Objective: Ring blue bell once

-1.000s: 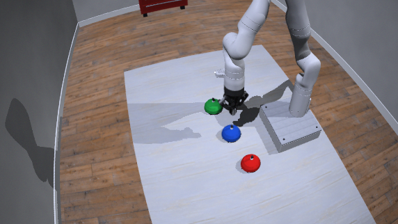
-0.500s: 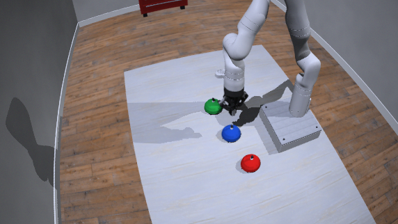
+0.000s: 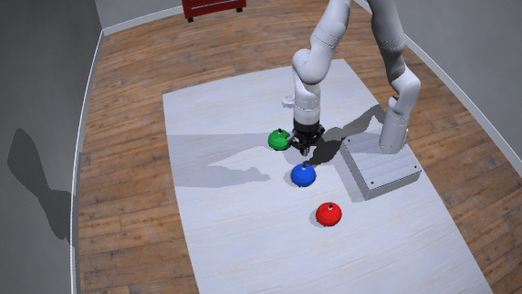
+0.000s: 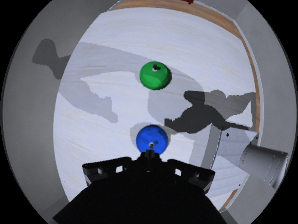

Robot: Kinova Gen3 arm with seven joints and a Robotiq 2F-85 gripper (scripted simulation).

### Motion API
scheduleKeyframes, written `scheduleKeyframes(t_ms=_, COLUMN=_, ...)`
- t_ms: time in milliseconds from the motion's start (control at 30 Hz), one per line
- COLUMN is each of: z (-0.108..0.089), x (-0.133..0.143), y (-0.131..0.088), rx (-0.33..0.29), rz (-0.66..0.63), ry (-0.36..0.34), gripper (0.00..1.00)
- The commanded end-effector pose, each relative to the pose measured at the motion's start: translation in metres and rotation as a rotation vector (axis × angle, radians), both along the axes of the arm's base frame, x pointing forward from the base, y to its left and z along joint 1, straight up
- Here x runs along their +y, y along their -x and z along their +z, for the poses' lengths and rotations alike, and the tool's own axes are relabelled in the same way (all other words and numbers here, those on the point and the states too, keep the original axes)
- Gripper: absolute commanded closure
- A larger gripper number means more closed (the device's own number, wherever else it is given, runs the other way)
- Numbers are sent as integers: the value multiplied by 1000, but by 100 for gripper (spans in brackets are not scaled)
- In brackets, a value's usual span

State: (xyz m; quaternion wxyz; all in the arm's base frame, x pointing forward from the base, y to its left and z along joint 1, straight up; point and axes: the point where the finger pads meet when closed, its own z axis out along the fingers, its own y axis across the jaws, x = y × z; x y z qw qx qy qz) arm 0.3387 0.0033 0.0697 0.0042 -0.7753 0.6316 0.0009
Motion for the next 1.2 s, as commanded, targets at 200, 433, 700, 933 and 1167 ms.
scheduleKeyframes(t_ms=200, z=-17, x=0, y=1, rx=6, rz=-1, ry=1, gripper=100)
scheduleKeyframes(t_ms=433, z=-28, x=0, y=1, rx=6, rz=-1, ry=1, gripper=100)
scheduleKeyframes(t_ms=700, z=-36, x=0, y=1, rx=6, rz=-1, ry=1, gripper=100)
scheduleKeyframes(t_ms=933, z=-40, x=0, y=1, rx=6, rz=-1, ry=1, gripper=100)
scheduleKeyframes(t_ms=1167, z=-41, x=0, y=1, rx=6, rz=-1, ry=1, gripper=100)
